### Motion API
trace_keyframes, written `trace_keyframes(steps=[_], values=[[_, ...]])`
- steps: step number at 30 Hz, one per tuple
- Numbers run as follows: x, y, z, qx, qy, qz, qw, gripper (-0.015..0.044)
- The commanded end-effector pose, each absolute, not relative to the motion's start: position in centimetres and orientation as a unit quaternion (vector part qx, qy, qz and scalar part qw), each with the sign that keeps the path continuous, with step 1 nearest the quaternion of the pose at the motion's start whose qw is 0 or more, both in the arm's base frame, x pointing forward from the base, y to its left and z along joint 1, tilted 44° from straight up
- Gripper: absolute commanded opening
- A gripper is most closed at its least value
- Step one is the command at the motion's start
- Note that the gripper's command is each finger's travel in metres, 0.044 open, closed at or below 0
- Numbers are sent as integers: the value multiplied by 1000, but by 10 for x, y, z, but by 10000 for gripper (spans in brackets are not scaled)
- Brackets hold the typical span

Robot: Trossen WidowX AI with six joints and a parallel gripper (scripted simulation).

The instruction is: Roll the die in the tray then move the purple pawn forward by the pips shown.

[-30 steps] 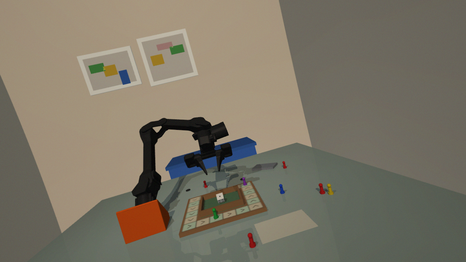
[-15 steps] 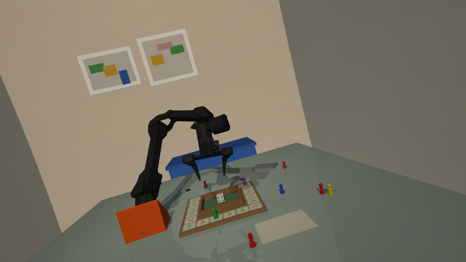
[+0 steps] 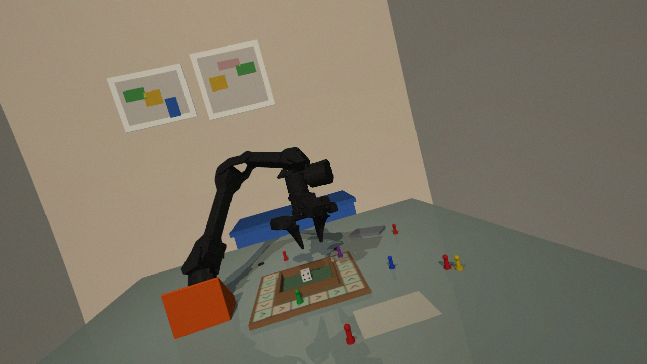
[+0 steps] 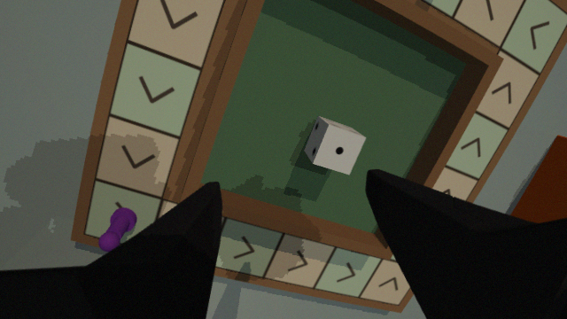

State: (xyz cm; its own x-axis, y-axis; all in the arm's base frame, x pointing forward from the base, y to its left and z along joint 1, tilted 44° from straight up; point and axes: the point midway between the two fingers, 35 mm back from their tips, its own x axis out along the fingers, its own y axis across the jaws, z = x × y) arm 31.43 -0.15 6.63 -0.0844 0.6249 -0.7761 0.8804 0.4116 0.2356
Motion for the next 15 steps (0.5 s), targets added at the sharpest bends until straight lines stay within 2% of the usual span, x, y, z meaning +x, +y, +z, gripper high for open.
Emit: trace_keyframes(steps=[1, 5, 15], values=[[352, 42, 89, 434, 731, 19, 527, 200], [377, 80, 110, 357, 715, 154, 582, 200], [380, 85, 111, 353, 713, 160, 584, 200]])
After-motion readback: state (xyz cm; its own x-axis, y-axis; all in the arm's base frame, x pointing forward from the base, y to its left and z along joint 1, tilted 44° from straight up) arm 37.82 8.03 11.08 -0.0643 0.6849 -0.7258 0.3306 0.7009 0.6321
